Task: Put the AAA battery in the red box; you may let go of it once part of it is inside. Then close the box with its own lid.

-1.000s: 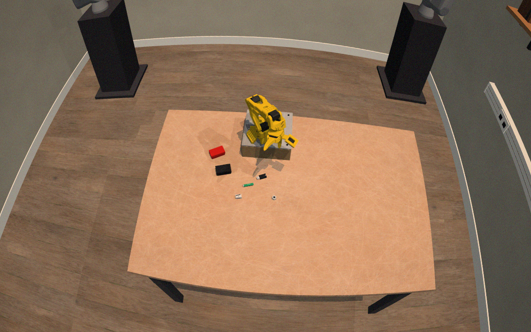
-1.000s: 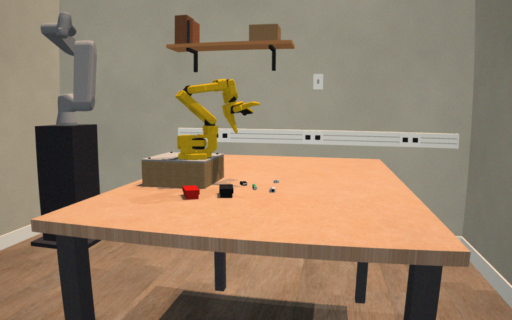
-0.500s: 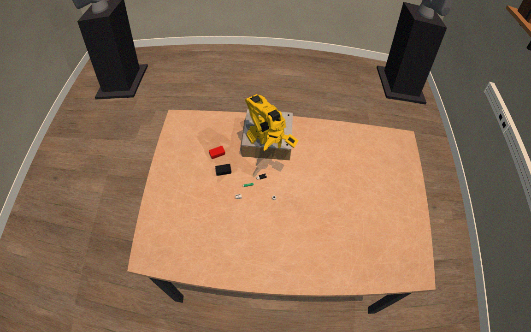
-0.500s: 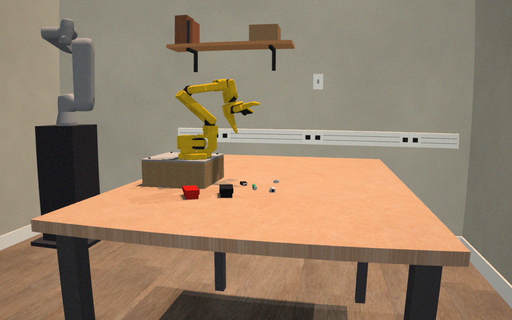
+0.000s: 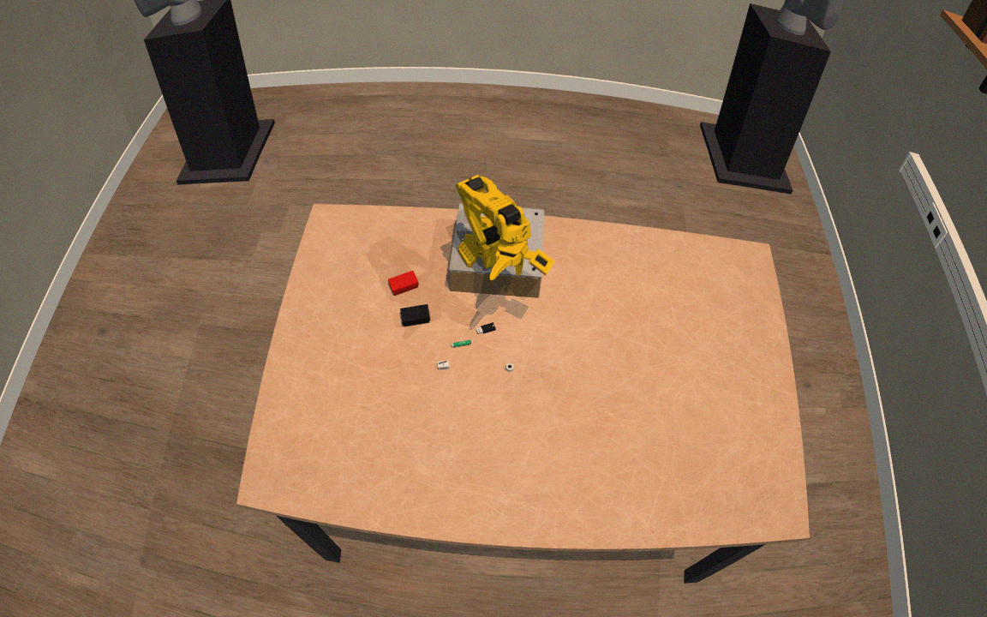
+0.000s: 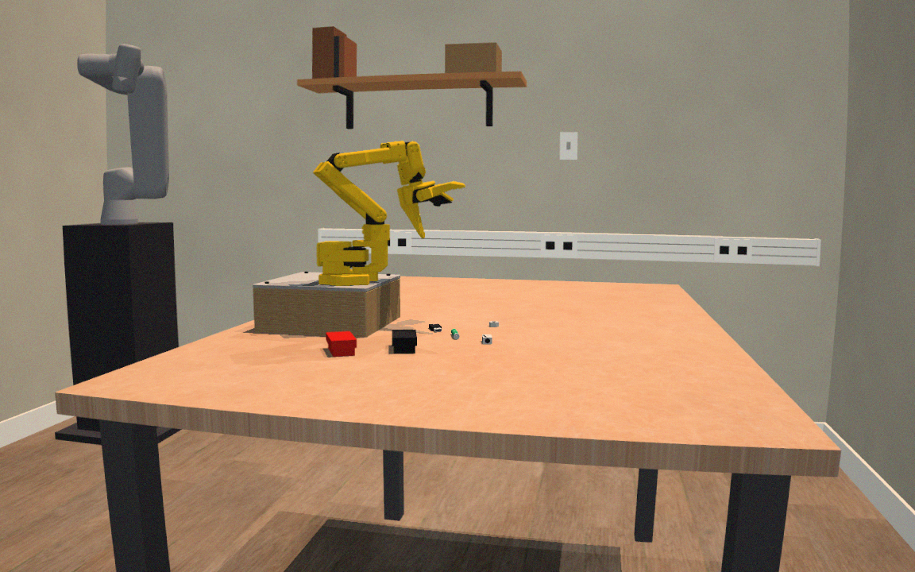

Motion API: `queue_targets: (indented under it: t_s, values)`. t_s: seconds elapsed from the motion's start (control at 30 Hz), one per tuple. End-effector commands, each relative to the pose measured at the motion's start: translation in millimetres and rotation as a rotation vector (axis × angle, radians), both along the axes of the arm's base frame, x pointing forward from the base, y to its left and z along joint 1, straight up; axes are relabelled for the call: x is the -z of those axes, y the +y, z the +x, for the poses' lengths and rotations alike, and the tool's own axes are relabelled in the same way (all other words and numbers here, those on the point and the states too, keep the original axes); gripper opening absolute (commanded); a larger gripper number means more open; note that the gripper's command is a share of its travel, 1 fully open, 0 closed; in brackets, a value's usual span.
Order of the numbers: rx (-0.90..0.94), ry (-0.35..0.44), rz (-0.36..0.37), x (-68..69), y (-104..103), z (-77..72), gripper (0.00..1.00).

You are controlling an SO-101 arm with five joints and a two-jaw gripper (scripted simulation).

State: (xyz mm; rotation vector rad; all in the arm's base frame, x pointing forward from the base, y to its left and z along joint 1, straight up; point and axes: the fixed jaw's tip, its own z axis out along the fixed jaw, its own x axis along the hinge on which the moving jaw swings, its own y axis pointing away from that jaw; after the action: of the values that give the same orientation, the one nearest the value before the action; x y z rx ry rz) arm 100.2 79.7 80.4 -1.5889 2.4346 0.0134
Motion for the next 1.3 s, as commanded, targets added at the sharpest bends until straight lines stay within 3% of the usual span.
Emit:
queue_targets:
  t_s: [0.0,0.6,1.27]
  values:
    - [-0.002,-0.001,-0.003,0.2,-1.0,1.9,0.99]
    - [-0.061,-0.011,-0.053,3.9,-16.2,17.5,0.94]
    - [-0.206,-0.001,-0.159,14.9,-65.0,45.1,0.82]
